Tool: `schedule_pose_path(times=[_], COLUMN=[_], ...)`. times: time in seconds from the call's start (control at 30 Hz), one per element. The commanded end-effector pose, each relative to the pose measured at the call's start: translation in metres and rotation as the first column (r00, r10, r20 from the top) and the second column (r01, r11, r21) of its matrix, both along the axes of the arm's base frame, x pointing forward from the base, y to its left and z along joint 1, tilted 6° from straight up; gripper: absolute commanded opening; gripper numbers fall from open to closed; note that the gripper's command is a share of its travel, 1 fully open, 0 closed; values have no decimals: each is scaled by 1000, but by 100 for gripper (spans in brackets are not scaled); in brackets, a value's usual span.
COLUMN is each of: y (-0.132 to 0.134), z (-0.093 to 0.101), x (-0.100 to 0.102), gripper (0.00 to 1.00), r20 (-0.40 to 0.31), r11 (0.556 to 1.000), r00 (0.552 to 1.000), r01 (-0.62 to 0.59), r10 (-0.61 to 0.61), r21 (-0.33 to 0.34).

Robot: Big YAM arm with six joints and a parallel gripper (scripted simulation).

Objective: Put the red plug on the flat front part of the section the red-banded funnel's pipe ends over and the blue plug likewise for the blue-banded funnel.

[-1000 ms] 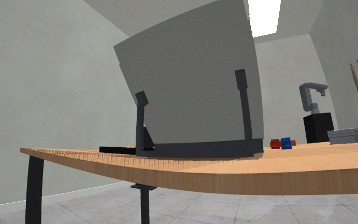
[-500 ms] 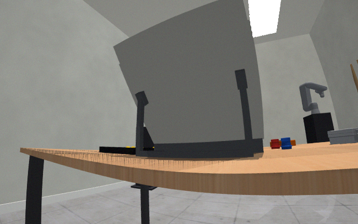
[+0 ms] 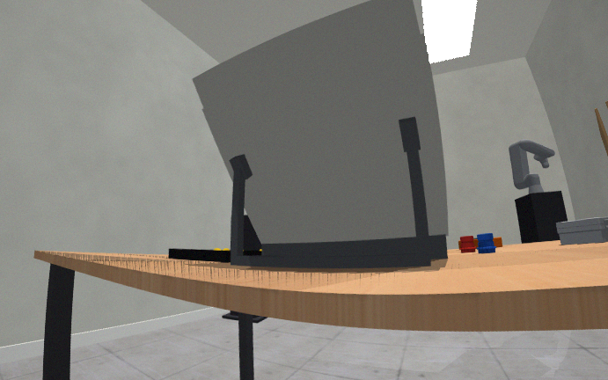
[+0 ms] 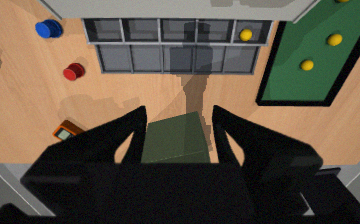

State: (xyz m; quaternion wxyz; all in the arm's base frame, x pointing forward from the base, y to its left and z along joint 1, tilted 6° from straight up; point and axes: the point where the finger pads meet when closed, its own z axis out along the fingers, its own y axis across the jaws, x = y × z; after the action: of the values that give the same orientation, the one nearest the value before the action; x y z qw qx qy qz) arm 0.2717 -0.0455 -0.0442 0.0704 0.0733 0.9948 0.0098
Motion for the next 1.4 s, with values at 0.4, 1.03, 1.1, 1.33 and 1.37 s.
schedule_pose_path(times=[0.4,1.03,1.1,1.33,1.37], y=[-1,-1,-1,-1,-1], z=[2,2,2,2,2], x=[4,4,4,4,4], gripper=[80,80,80,80,80], r20=[12,12,12,12,12], r11=[1000,1000,1000,1000,1000], r00=[1000,1000,1000,1000,1000], r01=[2,2,2,2,2], r10=[-2,-2,-2,-2,-2], r21=[-2,-2,-2,-2,-2])
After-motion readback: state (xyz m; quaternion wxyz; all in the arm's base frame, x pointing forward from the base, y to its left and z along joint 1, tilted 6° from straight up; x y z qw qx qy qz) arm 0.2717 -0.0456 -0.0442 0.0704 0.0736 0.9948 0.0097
